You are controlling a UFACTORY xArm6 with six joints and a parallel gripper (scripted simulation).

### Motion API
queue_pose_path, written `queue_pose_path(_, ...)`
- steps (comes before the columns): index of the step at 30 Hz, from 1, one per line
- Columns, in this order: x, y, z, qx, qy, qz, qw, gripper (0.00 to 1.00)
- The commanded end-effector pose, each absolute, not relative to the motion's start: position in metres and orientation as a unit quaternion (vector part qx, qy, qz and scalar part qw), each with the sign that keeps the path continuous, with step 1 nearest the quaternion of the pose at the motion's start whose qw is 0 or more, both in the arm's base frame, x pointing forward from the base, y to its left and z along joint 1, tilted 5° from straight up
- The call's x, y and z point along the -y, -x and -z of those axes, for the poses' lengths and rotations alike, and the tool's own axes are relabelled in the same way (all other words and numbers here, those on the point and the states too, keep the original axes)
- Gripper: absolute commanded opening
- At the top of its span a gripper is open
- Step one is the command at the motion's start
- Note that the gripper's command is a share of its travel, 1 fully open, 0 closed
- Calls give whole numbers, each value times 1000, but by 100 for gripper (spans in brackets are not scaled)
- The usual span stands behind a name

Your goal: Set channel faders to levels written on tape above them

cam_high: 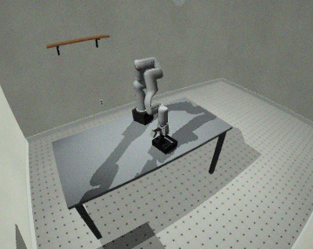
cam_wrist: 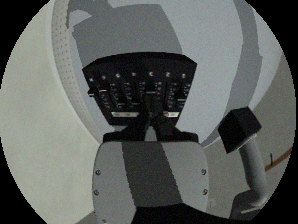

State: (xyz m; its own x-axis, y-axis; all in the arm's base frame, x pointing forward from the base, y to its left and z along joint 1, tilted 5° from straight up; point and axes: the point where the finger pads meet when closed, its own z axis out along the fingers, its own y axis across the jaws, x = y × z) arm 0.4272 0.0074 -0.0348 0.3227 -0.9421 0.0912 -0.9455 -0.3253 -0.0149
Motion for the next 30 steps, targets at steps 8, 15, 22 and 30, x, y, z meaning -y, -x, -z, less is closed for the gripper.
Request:
queue_pose_path(8,-4,-430,33,580,-813,-43,19,0)
queue_pose_path(15,-2,-430,33,580,-813,-43,19,0)
queue_pose_path(22,-2,-431,33,580,-813,-43,19,0)
queue_pose_path(30,-2,-431,33,580,-813,-43,19,0)
